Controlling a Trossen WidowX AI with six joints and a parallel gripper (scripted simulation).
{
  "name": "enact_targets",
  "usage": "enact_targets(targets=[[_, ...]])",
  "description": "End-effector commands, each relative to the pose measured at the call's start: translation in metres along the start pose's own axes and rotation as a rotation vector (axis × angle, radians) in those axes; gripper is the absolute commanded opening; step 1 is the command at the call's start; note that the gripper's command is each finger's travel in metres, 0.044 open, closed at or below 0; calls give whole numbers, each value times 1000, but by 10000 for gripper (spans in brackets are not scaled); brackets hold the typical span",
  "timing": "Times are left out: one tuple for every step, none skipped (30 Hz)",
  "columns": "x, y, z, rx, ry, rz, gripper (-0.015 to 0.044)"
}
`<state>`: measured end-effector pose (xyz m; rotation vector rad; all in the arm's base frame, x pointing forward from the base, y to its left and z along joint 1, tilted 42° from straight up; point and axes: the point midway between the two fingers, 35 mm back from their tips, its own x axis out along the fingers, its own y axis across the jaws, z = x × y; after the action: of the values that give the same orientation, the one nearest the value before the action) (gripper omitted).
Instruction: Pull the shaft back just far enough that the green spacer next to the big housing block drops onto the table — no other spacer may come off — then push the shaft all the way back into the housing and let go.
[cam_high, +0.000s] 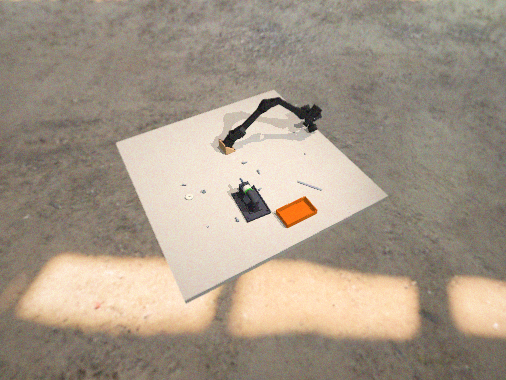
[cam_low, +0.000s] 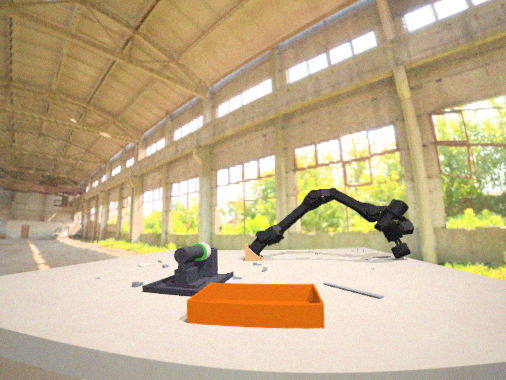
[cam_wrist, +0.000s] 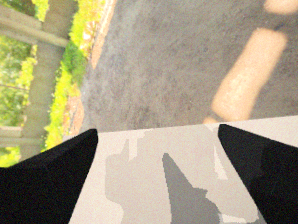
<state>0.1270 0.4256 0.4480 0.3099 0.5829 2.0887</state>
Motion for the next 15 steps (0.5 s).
enact_targets(targets=[[-39, -22, 10, -110, -52, -109, 440], [-47, -32, 9, -144, -59, -134, 440], [-55, -41, 8, -177, -65, -160, 440], [-63, -51, 7, -211, -71, -186, 440], [-71, -60, 6, -244, -75, -212, 440], [-80, -68, 4, -277, -78, -239, 440], [-88, -77, 3, -310, -81, -266, 440], [-97, -85, 1, -343, -82, -293, 440], [-108, -94, -1, -380, -83, -323, 440], [-120, -105, -4, -424, -82, -360, 440], [-135, -116, -8, -472, -79, -401, 440], [-150, -127, -12, -519, -74, -443, 440], [-163, -136, -16, -562, -67, -481, 440], [-177, -144, -20, -602, -59, -517, 440], [-190, -152, -25, -642, -49, -555, 440]])
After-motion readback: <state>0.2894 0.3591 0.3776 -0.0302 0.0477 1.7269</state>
